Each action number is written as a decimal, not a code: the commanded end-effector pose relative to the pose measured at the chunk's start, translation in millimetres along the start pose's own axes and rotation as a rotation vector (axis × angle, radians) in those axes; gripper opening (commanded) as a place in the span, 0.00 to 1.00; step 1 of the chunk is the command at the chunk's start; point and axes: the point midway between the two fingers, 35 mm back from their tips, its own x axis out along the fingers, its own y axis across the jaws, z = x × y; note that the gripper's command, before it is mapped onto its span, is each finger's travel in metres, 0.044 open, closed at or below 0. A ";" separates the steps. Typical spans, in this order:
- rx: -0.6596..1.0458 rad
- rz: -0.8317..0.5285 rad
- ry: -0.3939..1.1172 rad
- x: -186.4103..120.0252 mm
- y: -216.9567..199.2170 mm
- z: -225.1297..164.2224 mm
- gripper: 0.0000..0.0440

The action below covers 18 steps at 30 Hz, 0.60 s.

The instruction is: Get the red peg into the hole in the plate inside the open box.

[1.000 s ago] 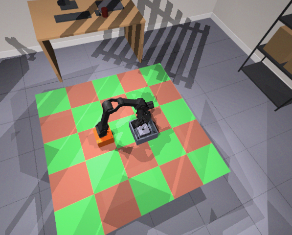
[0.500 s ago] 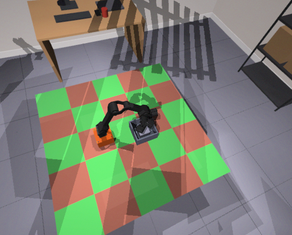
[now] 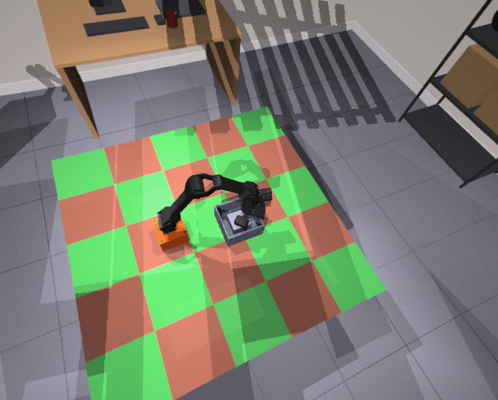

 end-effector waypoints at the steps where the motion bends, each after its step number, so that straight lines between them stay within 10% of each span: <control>1: -0.009 0.060 0.002 -6.0 16.3 15.2 1.00; 18: -0.021 0.177 -0.027 -27.5 48.0 40.4 1.00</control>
